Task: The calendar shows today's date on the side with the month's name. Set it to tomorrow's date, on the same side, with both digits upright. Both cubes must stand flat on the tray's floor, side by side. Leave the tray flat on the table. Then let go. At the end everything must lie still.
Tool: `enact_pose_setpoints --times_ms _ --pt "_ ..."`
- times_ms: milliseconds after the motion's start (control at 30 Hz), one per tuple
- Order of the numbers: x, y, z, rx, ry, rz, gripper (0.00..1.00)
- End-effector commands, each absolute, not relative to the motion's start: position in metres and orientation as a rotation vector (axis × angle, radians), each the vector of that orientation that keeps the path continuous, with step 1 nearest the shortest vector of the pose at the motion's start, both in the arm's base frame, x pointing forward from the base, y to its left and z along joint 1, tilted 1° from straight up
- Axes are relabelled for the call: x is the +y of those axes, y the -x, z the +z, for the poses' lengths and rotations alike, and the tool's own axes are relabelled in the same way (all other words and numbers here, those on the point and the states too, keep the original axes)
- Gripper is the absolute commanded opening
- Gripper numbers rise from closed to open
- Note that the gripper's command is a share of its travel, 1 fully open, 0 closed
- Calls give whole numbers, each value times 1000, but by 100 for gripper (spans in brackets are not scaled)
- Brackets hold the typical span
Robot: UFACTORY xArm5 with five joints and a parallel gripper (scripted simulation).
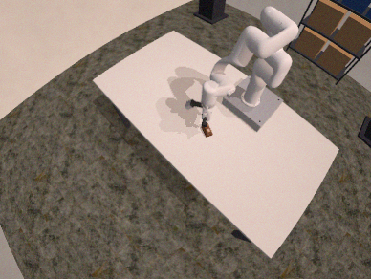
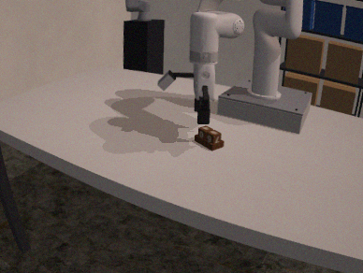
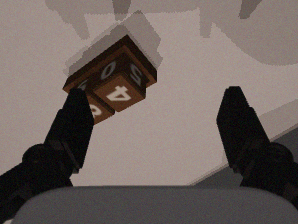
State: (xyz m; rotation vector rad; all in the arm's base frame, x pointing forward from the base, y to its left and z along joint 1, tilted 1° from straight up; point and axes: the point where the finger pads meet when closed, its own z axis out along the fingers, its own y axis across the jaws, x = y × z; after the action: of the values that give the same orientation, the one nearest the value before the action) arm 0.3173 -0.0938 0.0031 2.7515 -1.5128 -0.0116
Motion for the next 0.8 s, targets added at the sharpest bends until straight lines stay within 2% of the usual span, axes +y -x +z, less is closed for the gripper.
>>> enact_pose_setpoints --times_ms 0,767 --pt "-94 -313 4 -1553 -2730 -5 100" --pt "-95 -293 4 -2139 -2299 -4 100"
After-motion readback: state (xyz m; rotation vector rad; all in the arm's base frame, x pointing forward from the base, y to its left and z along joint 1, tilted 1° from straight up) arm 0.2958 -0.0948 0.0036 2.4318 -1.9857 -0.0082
